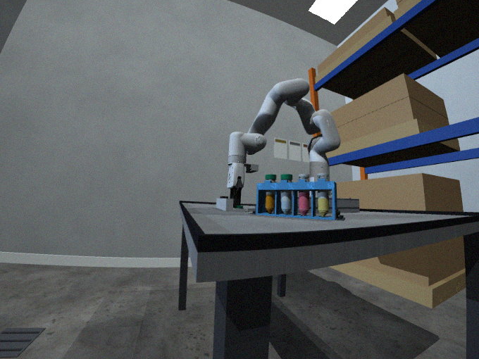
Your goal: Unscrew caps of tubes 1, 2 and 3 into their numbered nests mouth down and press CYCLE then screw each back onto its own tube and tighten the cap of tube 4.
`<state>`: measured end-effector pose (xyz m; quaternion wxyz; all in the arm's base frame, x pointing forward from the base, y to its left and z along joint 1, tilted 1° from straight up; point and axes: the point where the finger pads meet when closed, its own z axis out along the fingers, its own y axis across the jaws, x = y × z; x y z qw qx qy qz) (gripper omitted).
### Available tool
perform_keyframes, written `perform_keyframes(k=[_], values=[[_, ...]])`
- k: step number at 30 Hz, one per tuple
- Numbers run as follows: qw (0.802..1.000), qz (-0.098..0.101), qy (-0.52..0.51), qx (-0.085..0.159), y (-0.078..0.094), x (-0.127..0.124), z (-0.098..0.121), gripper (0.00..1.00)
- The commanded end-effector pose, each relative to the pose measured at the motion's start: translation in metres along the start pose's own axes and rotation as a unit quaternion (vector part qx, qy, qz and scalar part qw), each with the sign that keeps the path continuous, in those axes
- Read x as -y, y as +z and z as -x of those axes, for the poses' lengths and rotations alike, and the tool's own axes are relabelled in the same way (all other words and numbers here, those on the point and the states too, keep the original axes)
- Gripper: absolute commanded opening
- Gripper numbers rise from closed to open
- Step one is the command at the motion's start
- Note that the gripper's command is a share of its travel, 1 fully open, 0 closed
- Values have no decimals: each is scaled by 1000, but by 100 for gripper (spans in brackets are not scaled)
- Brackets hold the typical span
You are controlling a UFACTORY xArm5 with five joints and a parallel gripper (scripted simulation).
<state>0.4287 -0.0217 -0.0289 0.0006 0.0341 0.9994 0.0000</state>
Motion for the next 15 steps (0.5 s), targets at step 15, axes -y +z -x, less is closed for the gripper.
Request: perform_keyframes(k=[15], values=[[1000, 9, 0, 2, -36, 1, 1, 46]])
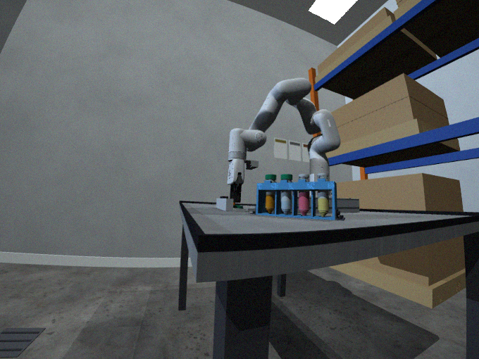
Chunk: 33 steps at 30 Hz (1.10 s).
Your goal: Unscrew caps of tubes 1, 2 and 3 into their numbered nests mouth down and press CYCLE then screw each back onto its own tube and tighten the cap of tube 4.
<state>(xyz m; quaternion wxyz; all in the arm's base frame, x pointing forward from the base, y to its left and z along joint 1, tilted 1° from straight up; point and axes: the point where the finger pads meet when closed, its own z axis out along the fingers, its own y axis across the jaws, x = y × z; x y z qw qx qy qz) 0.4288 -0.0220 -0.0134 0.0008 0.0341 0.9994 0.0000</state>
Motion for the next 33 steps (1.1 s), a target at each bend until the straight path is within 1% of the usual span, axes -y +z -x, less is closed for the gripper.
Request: perform_keyframes(k=[1, 11, 13, 22, 23, 31, 33], values=[[1000, 9, 0, 1, -26, 0, 1, 46], [1000, 9, 0, 2, -76, 1, 1, 46], [1000, 9, 0, 2, -76, 1, 1, 46], [1000, 9, 0, 2, -121, 2, 1, 46], [1000, 9, 0, 2, -124, 2, 1, 46], [1000, 9, 0, 2, -124, 2, 1, 46], [996, 9, 83, 1, -124, -14, -5, 46]])
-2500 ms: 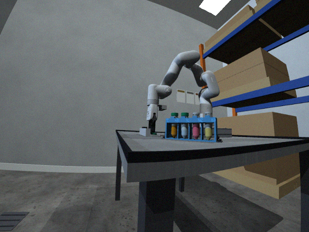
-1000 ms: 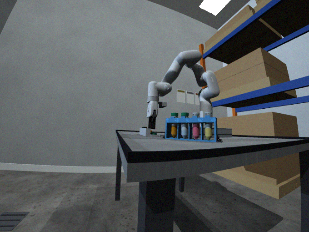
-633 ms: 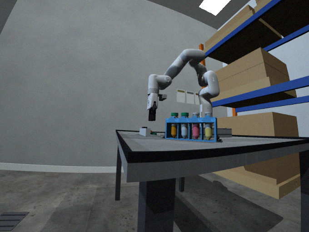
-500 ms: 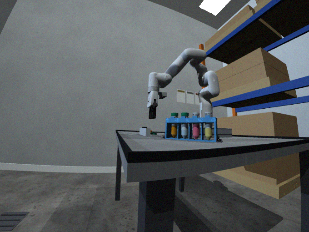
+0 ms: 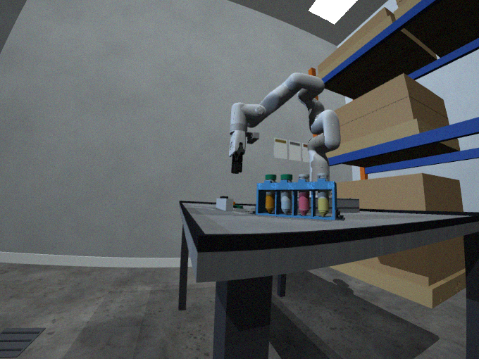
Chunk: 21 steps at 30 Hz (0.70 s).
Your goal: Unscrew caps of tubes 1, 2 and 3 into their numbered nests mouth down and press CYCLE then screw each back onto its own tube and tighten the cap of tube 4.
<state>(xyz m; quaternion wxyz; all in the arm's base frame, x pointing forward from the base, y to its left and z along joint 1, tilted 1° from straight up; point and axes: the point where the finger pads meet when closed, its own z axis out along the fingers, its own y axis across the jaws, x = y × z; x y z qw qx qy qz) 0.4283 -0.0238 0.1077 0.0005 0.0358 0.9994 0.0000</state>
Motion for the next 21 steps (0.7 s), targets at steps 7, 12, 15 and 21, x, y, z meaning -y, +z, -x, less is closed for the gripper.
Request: perform_keyframes(k=[7, 12, 15, 21], values=[[975, 8, 222, 0, -3, -44, -15, 46], [950, 8, 312, -1, -4, -62, -21, 46], [933, 9, 361, -2, -4, -70, -24, 46], [889, 8, 458, -3, -4, -92, -32, 46]])
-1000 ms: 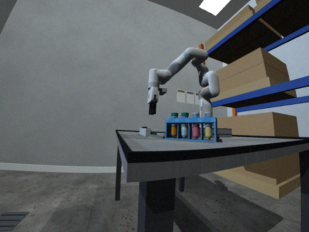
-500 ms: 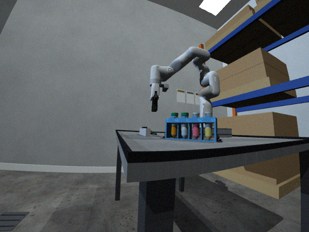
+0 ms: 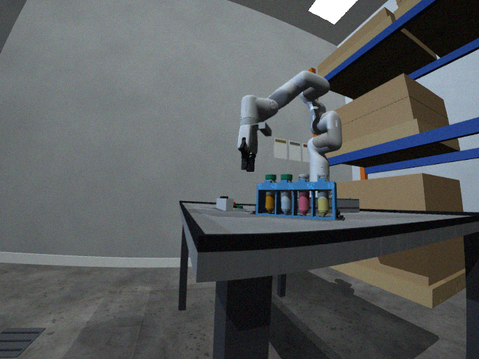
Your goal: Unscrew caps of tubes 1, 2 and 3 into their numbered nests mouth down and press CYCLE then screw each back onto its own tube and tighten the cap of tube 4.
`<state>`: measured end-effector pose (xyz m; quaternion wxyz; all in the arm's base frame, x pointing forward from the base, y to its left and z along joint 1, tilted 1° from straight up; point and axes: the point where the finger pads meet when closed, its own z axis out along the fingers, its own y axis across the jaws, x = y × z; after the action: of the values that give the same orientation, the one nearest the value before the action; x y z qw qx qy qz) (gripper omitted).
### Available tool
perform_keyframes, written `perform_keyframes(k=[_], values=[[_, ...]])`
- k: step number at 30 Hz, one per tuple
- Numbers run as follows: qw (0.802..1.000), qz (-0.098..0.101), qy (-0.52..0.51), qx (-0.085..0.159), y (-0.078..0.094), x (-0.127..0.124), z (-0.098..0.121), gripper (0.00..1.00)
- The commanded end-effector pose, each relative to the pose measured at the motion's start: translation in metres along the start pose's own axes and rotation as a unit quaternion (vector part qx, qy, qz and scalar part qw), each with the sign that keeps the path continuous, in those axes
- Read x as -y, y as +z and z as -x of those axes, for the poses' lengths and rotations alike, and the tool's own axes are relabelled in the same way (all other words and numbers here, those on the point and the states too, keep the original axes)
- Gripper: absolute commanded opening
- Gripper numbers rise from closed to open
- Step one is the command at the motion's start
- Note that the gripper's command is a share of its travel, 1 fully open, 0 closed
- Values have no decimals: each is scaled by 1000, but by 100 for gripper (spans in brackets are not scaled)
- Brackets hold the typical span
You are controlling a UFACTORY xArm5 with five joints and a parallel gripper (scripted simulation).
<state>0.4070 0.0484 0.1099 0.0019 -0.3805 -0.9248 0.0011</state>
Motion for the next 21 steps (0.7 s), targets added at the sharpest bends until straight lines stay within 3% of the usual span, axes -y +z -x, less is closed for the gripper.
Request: perform_keyframes(k=[1, 10, 11, 19, 21], values=[[990, 9, 139, -4, -2, -14, -21, 46], [964, 8, 265, -5, -2, -26, -44, 46], [949, 9, 315, -6, -2, -30, -51, 46], [894, 7, 447, -7, -3, -47, -82, 46], [889, 8, 459, -7, -3, -54, -93, 46]])
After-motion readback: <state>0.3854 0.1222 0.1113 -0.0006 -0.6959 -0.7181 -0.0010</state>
